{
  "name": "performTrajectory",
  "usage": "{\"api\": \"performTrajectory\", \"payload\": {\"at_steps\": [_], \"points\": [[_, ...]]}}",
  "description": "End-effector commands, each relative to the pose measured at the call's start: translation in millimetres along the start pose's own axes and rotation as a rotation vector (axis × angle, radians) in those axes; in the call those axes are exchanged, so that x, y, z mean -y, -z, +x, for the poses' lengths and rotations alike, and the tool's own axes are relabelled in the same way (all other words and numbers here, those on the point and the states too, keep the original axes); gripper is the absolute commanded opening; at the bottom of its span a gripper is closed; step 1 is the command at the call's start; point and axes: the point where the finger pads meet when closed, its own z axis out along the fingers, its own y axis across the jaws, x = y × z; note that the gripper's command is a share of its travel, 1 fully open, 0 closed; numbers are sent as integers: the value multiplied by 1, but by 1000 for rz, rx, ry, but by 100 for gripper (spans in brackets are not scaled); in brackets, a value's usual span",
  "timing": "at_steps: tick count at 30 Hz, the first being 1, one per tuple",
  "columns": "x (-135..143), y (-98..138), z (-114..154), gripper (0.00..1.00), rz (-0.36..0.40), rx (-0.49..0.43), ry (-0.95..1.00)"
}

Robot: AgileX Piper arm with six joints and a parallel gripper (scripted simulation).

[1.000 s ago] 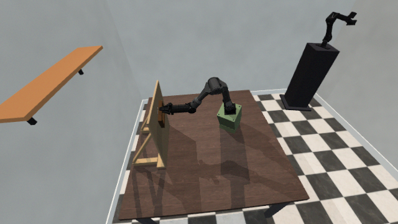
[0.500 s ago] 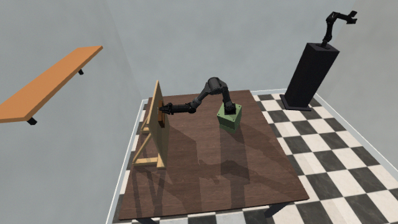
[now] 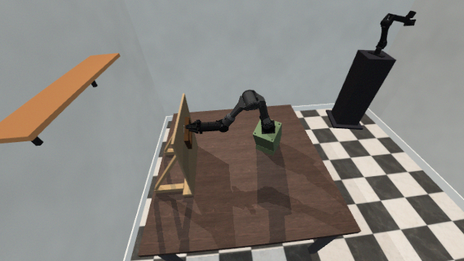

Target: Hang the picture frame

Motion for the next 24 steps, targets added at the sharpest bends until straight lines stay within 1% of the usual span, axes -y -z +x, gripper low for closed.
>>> {"api": "performTrajectory", "payload": {"at_steps": [1,24], "points": [[-6,-1,-1,0,-15,3,-2],[-7,-1,-2,0,-15,6,-30]]}}
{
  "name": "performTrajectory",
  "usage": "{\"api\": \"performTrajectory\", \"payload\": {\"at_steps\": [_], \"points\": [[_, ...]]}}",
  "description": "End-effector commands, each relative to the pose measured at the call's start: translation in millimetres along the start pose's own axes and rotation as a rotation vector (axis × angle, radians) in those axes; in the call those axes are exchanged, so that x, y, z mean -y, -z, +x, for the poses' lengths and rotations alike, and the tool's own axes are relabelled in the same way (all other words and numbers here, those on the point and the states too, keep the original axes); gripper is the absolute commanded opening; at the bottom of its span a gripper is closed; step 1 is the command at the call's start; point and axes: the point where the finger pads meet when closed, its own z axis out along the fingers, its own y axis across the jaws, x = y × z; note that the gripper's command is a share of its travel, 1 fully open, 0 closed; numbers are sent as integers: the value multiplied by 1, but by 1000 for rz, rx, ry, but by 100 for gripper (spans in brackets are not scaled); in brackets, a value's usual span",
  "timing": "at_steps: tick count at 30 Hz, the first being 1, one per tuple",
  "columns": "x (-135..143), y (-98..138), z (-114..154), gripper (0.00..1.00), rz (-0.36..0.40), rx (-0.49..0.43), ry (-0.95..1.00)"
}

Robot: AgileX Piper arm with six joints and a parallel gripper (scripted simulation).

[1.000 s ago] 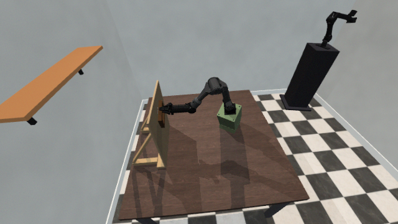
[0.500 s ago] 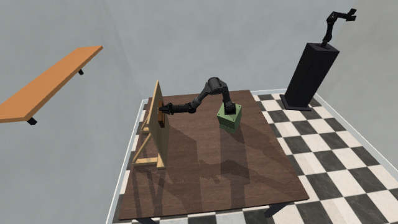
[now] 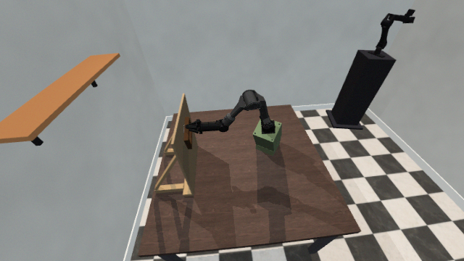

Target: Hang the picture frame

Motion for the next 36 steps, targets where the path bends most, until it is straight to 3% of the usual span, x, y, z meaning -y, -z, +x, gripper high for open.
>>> {"api": "performTrajectory", "payload": {"at_steps": [1,36], "points": [[-6,-1,-2,0,-15,5,-7],[-9,-1,-10,0,-14,11,-154]]}}
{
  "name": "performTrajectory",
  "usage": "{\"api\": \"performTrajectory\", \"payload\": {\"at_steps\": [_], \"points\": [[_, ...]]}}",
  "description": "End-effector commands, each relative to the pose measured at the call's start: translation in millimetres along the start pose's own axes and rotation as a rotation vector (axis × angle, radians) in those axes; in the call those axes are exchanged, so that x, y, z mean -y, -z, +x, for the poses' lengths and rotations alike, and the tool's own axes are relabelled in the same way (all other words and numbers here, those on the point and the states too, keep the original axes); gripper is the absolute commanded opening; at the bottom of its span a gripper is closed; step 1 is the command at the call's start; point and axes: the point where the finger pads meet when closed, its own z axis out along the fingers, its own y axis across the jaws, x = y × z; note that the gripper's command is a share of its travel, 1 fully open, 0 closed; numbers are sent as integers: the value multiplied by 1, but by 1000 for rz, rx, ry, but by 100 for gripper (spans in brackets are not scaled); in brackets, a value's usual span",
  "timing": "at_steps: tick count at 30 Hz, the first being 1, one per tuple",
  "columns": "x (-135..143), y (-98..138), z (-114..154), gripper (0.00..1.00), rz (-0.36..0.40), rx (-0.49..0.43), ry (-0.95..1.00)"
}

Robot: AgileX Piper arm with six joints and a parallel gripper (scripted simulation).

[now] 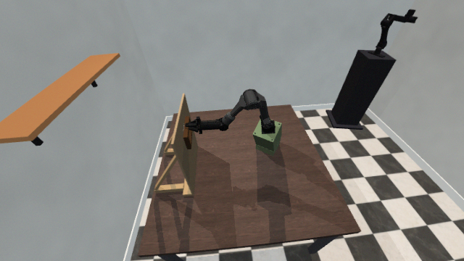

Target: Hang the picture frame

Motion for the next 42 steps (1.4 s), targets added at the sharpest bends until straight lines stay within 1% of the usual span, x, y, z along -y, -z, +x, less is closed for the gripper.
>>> {"api": "performTrajectory", "payload": {"at_steps": [1,26,42], "points": [[-5,0,-1,0,-13,3,-9],[-5,0,-8,0,-12,9,-122],[-4,0,-10,0,-11,10,-156]]}}
